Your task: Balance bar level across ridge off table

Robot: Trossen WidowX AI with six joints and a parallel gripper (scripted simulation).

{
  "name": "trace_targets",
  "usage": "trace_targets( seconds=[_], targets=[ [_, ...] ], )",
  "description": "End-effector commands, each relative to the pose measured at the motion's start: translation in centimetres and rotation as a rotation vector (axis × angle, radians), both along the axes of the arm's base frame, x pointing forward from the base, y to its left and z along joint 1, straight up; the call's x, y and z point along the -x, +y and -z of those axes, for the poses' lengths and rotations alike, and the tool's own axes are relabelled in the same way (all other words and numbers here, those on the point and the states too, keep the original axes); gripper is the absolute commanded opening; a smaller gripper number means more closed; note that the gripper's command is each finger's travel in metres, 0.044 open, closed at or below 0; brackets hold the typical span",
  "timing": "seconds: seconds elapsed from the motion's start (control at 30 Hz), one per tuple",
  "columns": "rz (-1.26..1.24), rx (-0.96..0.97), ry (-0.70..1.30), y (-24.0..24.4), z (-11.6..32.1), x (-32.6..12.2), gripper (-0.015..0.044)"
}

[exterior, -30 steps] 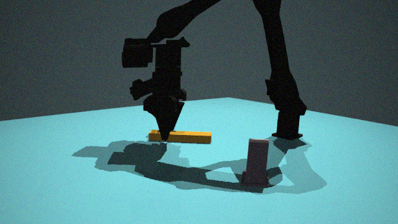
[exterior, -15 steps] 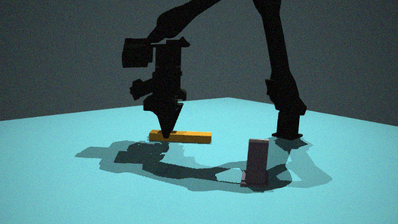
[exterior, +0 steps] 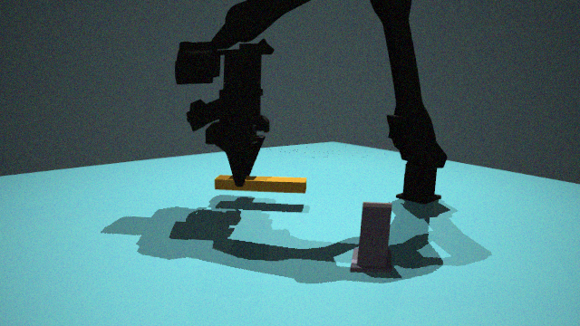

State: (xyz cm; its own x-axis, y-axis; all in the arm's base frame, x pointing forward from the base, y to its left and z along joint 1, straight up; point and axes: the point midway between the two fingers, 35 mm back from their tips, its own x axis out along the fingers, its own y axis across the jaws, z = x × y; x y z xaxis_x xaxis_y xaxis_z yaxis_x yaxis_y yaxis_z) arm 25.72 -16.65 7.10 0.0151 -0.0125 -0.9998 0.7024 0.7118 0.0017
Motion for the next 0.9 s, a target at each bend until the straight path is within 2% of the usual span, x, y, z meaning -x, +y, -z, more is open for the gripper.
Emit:
trace_targets(
  seconds=[0.0, 0.87],
  targets=[
    [-0.001, 0.003, -0.005, -0.1, -1.3, -0.1, 0.0],
    [-0.004, 0.001, -0.005, 0.2, -7.9, 0.3, 0.0]
  ],
)
